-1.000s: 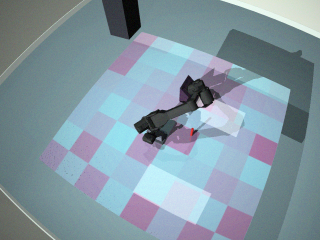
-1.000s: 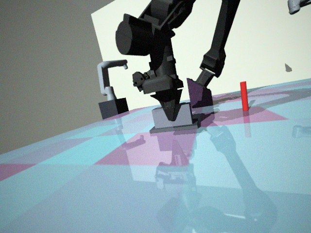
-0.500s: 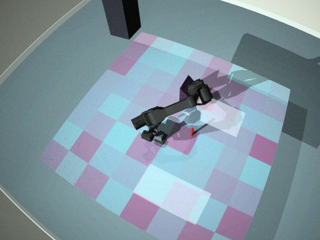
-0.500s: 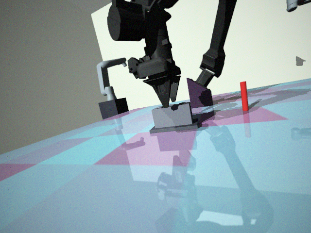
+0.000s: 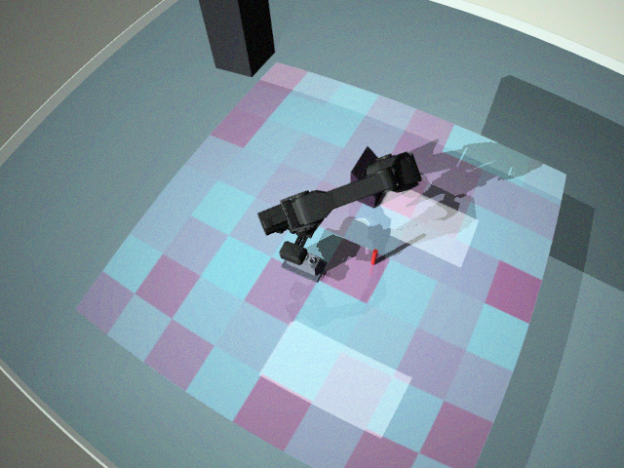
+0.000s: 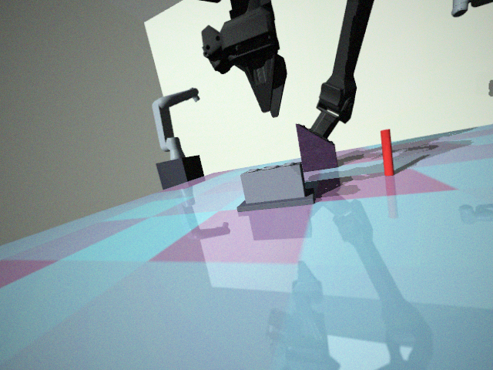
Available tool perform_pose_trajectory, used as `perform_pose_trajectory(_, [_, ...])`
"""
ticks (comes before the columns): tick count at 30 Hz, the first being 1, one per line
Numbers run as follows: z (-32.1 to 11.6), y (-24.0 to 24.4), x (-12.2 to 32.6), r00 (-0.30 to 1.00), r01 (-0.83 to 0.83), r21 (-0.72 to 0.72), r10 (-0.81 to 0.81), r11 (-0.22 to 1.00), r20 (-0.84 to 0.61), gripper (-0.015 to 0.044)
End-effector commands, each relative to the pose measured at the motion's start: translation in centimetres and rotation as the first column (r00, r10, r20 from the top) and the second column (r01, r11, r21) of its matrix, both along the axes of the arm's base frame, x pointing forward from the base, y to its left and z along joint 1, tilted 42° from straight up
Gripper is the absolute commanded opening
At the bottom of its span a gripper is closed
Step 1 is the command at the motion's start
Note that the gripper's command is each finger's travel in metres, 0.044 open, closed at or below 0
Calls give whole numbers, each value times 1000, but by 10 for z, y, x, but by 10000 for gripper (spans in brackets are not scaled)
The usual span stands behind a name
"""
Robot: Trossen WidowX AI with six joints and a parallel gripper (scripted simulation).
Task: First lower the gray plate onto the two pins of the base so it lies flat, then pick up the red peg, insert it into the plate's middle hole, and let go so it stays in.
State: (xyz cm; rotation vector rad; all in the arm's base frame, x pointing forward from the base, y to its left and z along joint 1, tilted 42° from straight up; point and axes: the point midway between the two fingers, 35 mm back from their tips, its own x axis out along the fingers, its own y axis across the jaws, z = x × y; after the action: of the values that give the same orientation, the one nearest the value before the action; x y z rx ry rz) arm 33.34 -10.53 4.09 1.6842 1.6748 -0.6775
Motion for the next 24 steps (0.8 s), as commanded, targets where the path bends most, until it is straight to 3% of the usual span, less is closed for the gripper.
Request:
perform_pose_trajectory(1, [35, 30, -13, 993, -88, -22, 90, 996, 78, 440])
perform_pose_trajectory(12, [99, 123, -84, 940, -255, -40, 258, 966, 225, 440])
perform_pose_trajectory(20, [103, 130, -93, 935, -266, -41, 268, 963, 234, 440])
perform_pose_trajectory(24, [83, 149, -92, 935, -266, -40, 268, 963, 235, 440])
